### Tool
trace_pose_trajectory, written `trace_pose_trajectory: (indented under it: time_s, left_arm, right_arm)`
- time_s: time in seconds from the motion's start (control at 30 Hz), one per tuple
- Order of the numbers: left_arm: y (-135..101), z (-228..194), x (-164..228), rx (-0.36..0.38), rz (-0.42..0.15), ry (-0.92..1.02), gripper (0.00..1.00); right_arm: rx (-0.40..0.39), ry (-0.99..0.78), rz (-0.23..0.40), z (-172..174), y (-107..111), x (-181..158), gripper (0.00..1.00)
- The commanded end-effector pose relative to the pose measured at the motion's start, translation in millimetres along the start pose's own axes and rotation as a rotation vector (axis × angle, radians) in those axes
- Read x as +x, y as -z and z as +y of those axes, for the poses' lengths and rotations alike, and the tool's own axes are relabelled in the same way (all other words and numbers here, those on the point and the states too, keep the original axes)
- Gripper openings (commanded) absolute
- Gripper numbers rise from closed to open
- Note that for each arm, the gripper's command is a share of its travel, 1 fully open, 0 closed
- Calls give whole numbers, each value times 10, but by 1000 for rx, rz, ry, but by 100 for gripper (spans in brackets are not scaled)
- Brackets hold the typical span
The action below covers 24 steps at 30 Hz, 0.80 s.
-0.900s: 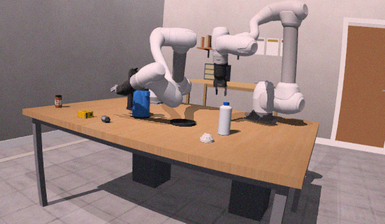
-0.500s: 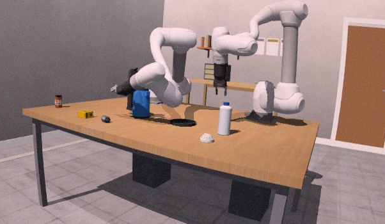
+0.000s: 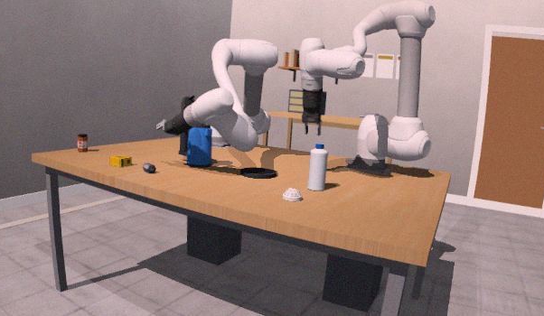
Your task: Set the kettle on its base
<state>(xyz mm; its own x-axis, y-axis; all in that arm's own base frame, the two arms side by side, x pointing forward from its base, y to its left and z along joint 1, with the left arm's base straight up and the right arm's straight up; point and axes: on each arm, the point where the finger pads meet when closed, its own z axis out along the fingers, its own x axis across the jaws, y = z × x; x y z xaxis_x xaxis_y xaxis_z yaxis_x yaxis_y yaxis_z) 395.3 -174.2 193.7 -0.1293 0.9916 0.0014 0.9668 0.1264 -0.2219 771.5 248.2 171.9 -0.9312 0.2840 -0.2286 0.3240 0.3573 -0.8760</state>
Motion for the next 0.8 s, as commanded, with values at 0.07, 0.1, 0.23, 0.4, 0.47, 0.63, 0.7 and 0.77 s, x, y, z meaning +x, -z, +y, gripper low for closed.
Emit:
trace_pose_trajectory:
  time_s: [0.07,0.1,0.23,0.4,0.47,0.63,0.7,0.77]
  left_arm:
    - [4,30,64,3,0,11,100]
    - [4,39,86,4,0,15,100]
    - [3,60,138,7,-1,24,100]
    - [1,131,323,18,-3,57,100]
    - [-1,164,422,24,-4,75,100]
    - [-10,252,731,43,-9,128,100]
    - [-15,286,881,52,-12,154,100]
    - [-15,286,881,52,-12,154,100]
  right_arm:
    - [-1,-1,0,-10,7,-4,100]
    - [-1,-1,0,-10,7,-4,100]
    - [-1,-1,0,-10,7,-4,100]
    - [-1,-1,0,-10,7,-4,100]
    - [-1,-1,0,-10,7,-4,100]
    - [-1,-1,0,-10,7,-4,100]
    - [-1,-1,0,-10,7,-4,100]
    - [-1,-1,0,-10,7,-4,100]
